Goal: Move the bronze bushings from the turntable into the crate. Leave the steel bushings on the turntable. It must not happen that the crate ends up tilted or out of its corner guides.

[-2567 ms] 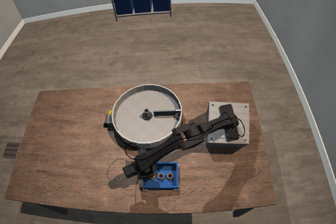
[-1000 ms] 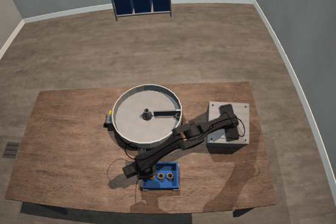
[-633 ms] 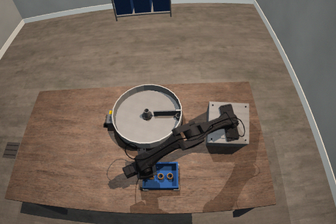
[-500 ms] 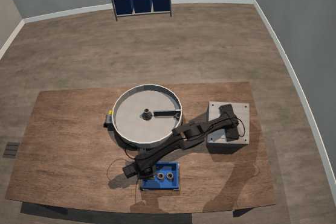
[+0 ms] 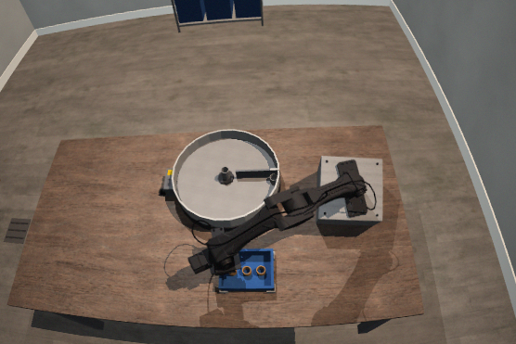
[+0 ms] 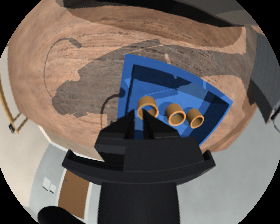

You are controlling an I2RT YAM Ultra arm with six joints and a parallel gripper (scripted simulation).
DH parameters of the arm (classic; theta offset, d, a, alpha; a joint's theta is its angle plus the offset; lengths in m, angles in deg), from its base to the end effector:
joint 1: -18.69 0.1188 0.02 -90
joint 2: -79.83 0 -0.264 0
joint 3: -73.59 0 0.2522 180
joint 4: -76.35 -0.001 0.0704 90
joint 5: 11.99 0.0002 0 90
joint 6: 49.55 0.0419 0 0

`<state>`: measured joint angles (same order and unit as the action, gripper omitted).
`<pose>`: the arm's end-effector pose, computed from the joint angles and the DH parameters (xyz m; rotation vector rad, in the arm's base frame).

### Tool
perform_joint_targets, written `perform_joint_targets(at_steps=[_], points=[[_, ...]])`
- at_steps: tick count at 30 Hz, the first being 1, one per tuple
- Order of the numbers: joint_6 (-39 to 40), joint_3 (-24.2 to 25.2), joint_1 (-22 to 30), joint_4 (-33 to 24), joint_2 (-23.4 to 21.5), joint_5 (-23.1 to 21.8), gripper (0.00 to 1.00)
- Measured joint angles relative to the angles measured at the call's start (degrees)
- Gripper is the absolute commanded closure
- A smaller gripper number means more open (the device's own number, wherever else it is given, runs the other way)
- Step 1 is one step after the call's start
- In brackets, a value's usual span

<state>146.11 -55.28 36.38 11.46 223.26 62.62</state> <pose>0.4691 0.1623 0.1037 -2.0303 -2.1567 -0.4306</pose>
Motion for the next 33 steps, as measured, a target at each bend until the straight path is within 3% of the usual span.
perform_joint_targets(at_steps=[24,33], points=[[-0.02,0.0,0.0,-0.15,0.0,-0.02,0.86],[-0.79,-0.72,-0.72,-3.98,-2.51,-0.04,0.86]])
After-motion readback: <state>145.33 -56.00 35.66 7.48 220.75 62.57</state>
